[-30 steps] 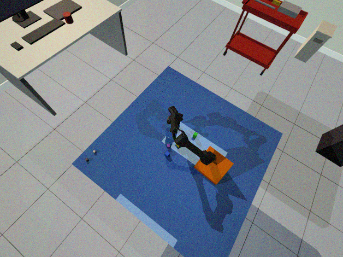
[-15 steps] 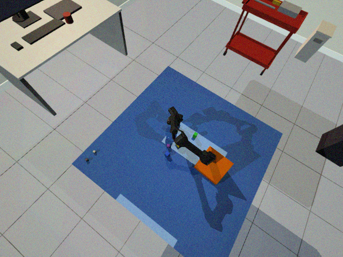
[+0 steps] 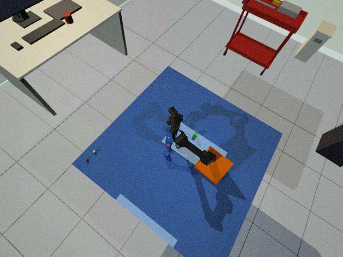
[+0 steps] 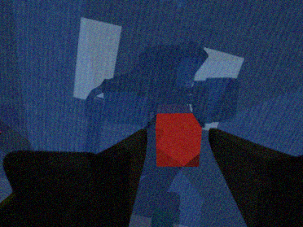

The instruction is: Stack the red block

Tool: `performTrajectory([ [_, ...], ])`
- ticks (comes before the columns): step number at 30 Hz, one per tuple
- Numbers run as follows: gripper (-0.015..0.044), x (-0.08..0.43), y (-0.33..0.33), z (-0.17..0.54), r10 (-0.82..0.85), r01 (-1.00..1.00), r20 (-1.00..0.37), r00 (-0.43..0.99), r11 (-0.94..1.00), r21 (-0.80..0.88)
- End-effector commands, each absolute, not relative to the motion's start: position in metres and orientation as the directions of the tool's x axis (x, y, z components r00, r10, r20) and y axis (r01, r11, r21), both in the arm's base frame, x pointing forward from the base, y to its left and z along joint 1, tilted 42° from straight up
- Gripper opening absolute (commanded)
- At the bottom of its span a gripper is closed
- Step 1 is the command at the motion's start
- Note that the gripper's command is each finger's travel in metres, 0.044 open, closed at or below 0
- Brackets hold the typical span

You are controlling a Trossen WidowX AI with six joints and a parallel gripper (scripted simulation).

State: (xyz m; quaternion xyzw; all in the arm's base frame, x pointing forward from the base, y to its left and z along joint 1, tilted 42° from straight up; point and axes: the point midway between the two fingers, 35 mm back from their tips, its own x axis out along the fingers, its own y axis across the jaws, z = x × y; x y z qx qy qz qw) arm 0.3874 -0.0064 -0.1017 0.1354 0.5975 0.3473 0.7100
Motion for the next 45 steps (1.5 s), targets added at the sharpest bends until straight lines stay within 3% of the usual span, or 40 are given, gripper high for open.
performTrajectory([
  [1, 0.0125, 0.386, -0.005, -0.102, 0.66, -0.325, -0.75, 0.043, 0.719, 0.615],
  [9, 0.0072, 0.386, -0.005, -0.102, 0.66, -0.325, -0.75, 0.043, 0.719, 0.615],
  [12, 0.0, 0.386, -0.011, -0.096, 0.66, -0.325, -0.75, 0.043, 0.719, 0.614],
  [32, 0.0, 0.383, -0.081, -0.018, 0.657, -0.325, -0.753, 0.042, 0.722, 0.611],
  [45, 0.0, 0.371, -0.09, -0.019, 0.654, -0.324, -0.756, 0.042, 0.725, 0.609],
])
